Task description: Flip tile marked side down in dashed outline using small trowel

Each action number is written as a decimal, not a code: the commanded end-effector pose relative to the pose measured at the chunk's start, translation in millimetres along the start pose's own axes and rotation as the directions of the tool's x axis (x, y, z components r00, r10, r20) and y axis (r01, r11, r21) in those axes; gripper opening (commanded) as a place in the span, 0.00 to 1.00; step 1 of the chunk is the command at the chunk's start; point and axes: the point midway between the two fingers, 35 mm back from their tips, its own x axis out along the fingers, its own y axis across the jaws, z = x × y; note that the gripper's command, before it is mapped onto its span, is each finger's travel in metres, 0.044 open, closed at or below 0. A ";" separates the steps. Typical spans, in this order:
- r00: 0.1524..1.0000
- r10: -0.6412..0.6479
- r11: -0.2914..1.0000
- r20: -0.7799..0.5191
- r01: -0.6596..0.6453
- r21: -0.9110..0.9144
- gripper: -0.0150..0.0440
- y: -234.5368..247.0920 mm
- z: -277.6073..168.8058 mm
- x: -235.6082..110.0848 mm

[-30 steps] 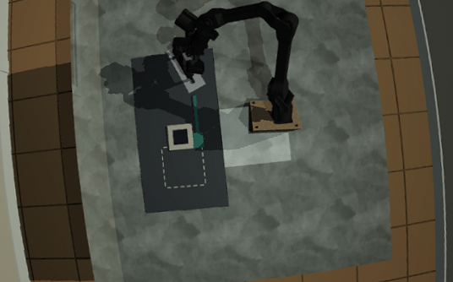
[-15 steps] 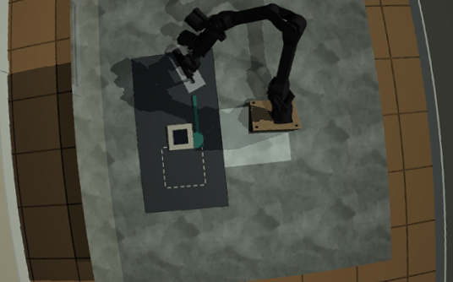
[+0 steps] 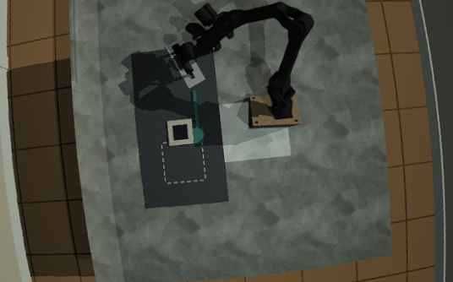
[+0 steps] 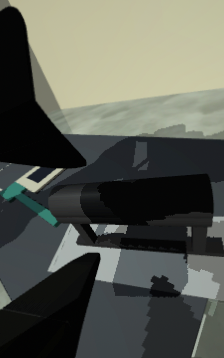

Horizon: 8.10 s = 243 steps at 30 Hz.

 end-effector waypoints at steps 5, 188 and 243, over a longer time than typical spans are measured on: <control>1.000 0.026 0.997 0.015 -0.027 0.079 0.76 -0.6 -2.1 -2.2; 0.924 -0.072 0.960 0.375 -0.038 0.277 0.25 94.4 -130.1 142.0; 0.948 -0.050 0.935 0.314 -0.067 0.349 0.25 158.7 -180.9 124.4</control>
